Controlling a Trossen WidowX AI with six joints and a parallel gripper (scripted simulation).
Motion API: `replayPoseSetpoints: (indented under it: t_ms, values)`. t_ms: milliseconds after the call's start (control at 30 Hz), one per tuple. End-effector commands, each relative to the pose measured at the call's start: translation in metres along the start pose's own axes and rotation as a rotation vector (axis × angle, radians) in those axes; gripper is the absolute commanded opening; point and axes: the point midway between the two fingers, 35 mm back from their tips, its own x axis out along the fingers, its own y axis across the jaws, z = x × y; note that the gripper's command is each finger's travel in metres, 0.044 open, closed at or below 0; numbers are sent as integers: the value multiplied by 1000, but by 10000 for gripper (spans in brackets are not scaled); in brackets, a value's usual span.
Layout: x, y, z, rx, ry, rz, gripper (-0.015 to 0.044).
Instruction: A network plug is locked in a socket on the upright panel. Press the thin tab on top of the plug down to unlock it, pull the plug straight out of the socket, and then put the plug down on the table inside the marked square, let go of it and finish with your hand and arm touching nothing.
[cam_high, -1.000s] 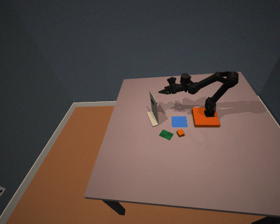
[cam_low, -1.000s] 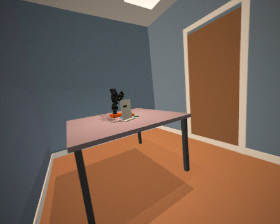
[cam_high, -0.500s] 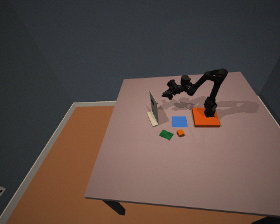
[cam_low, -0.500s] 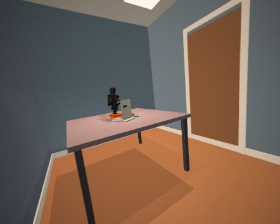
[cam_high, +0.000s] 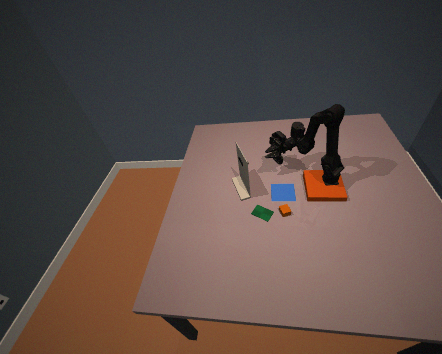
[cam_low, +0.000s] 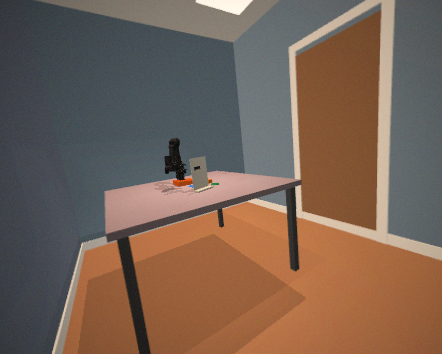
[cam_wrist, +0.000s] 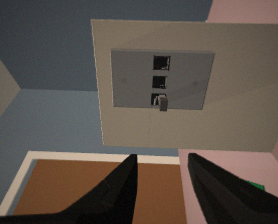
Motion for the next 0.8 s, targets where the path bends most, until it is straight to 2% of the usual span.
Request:
replayPoseSetpoints:
  t_ms: [0, 233, 633, 767]
  values:
    - [-8, -7, -6, 66, 31, -3, 156]
    - [-8, -9, -8, 93, 49, -4, 156]
    - [45, -8, 3, 74, 52, 11, 156]
    - [48, -8, 3, 73, 52, 12, 156]
